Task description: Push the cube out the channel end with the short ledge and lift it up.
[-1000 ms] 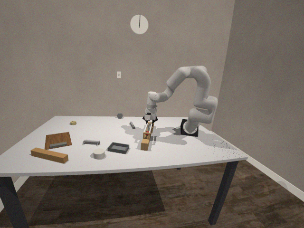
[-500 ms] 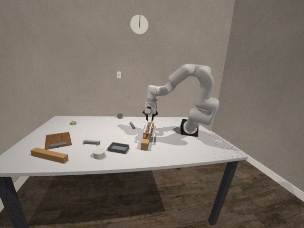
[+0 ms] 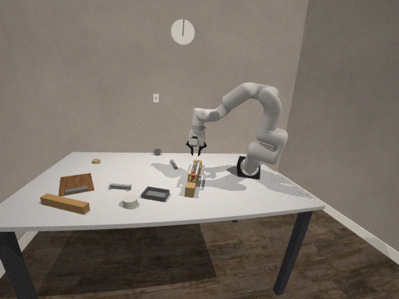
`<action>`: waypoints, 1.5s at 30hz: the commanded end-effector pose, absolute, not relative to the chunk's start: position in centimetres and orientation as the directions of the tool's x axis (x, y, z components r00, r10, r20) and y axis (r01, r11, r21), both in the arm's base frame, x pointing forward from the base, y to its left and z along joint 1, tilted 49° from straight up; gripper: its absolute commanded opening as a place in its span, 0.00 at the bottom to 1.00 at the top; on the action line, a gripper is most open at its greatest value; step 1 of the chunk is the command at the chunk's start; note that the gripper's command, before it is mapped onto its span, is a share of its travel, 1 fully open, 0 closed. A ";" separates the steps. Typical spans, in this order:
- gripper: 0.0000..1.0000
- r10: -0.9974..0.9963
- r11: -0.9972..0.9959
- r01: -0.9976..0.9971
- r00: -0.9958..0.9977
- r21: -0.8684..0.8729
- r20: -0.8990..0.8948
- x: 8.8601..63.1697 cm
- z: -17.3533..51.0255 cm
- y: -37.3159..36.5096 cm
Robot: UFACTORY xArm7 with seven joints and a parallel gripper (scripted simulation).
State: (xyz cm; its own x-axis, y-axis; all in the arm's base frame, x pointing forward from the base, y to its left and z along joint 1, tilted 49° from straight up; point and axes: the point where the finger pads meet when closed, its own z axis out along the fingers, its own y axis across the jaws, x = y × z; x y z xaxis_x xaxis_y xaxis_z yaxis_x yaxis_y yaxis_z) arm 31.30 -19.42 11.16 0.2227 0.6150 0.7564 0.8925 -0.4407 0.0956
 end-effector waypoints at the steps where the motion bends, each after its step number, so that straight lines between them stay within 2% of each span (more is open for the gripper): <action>1: 0.38 0.653 -0.389 0.901 0.122 0.192 0.748 34.2 12.1 -22.8; 5: 0.38 0.708 -0.270 0.903 -0.048 0.333 0.705 37.8 10.9 -26.5; 8: 0.38 0.731 -0.196 0.908 -0.116 0.370 0.673 39.3 9.1 -28.1; 18: 0.38 0.738 -0.166 0.912 -0.137 0.375 0.660 43.6 5.5 -31.8; 45: 0.38 0.738 -0.166 0.912 -0.137 0.375 0.660 43.6 5.5 -31.8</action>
State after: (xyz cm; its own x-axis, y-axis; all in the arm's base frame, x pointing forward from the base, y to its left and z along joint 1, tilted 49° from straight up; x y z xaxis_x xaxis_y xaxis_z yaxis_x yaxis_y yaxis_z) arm 43.65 -31.54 5.40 -0.1387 0.7359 0.6628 0.9131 -0.1641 0.3732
